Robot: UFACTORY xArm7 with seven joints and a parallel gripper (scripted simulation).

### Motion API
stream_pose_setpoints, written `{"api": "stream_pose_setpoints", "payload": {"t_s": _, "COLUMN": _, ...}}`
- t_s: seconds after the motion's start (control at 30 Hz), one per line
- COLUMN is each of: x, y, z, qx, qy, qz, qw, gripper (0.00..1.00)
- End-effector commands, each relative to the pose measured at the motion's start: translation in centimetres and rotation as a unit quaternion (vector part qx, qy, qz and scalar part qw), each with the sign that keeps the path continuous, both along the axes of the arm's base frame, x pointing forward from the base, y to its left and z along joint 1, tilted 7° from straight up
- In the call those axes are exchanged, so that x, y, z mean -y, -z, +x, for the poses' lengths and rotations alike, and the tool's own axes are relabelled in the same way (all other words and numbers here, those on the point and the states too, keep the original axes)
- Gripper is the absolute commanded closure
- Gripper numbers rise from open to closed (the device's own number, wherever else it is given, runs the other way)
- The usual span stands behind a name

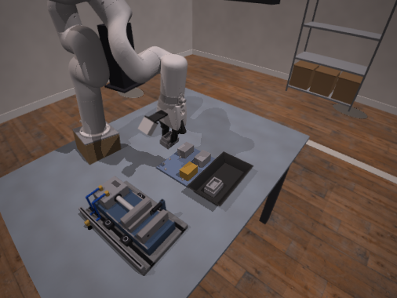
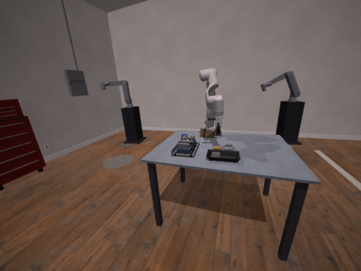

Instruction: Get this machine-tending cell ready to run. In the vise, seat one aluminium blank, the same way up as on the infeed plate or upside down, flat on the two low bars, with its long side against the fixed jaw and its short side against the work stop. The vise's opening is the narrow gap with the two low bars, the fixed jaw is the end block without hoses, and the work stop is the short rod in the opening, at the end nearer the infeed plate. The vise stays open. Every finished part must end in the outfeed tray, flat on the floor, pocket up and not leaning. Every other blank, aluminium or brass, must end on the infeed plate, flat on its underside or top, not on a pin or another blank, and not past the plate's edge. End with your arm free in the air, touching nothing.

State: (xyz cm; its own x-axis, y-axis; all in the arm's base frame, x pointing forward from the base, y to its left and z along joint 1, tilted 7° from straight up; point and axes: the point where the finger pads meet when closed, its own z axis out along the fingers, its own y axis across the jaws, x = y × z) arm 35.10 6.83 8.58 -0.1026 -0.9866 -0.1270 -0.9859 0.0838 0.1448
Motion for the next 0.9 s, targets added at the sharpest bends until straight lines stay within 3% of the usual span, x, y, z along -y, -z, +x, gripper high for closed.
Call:
{"api": "stream_pose_setpoints", "payload": {"t_s": 0.0, "x": -0.1, "y": -0.6, "z": -0.4, "qx": 0.080, "qy": 0.014, "qz": -0.014, "qw": 0.997, "gripper": 1.00}}
{"api": "stream_pose_setpoints", "payload": {"t_s": 0.53, "x": -0.6, "y": -1.6, "z": 1.0, "qx": 0.088, "qy": 0.013, "qz": -0.006, "qw": 0.996, "gripper": 1.00}}
{"api": "stream_pose_setpoints", "payload": {"t_s": 0.87, "x": -2.2, "y": -4.5, "z": 5.9, "qx": 0.105, "qy": 0.014, "qz": 0.022, "qw": 0.994, "gripper": 1.00}}
